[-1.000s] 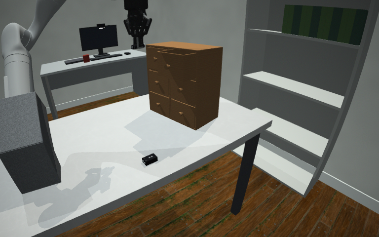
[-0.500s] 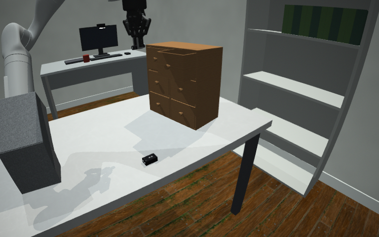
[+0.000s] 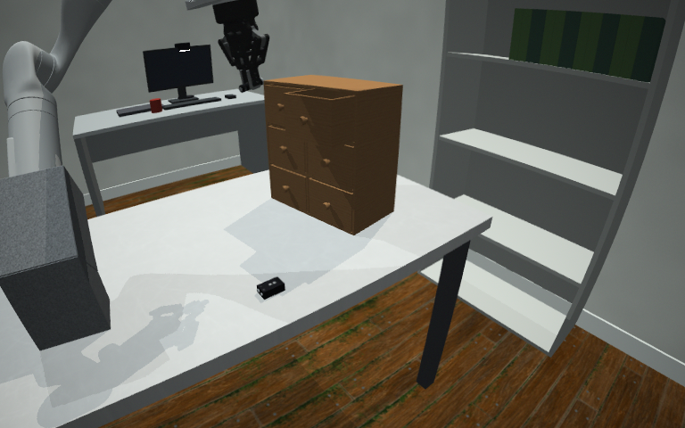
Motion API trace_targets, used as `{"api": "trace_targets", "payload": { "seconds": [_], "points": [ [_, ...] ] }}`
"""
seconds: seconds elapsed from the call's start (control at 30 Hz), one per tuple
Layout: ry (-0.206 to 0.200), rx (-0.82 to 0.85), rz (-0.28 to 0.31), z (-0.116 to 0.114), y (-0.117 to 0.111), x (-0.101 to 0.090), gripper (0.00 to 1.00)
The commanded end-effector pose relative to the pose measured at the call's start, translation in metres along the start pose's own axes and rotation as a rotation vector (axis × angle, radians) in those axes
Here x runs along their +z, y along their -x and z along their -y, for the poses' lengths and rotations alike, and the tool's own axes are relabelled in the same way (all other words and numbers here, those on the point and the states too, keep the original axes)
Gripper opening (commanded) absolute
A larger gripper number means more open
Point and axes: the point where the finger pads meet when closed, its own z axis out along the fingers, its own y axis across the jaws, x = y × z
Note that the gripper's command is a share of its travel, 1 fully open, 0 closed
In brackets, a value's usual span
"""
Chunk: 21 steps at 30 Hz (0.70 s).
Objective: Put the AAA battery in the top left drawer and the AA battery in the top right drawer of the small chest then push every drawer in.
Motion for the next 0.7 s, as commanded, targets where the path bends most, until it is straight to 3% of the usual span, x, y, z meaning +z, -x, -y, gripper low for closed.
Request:
{"api": "trace_targets", "payload": {
  "seconds": [0.0,0.5,0.67],
  "points": [
    [-0.002,0.011,0.013,0.0007,-0.0032,-0.0033,0.09],
    [-0.003,0.011,0.214,0.0007,-0.0054,-0.0022,0.09],
    [-0.003,0.011,0.258,0.0007,-0.0059,-0.002,0.09]
  ]
}}
